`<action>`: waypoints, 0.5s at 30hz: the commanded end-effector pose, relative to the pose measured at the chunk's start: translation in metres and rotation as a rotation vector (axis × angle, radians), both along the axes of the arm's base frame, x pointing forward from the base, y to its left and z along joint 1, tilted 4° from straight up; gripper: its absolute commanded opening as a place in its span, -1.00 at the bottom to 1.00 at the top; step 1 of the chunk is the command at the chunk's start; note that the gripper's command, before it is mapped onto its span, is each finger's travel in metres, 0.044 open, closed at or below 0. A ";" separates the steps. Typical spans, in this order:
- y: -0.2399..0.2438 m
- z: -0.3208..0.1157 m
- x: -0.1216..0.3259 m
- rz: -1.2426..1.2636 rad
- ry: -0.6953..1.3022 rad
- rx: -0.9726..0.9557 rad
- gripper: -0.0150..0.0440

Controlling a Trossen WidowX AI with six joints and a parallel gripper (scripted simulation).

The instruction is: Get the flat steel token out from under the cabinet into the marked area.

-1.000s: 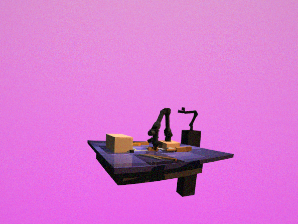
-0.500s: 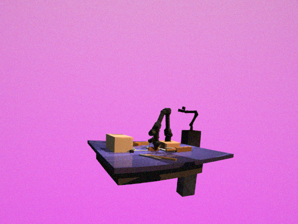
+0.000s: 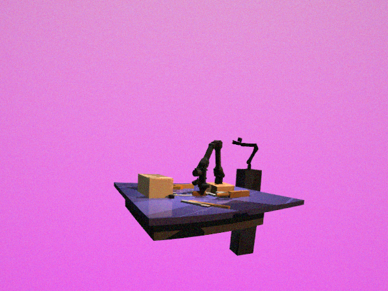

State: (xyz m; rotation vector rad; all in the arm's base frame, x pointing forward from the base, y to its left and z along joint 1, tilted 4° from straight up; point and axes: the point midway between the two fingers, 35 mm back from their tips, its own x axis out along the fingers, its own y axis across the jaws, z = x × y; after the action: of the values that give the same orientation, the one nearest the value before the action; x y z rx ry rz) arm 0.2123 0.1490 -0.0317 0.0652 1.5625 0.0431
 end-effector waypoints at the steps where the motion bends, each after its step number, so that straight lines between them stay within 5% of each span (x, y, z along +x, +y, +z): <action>1: 0.001 0.001 0.008 0.003 -0.004 0.004 -0.49; 15: 0.000 0.001 0.027 0.005 -0.007 0.004 -0.49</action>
State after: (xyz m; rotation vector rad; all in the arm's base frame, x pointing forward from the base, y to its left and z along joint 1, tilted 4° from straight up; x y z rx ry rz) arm 0.2333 0.1482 -0.0315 0.0644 1.5606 0.0461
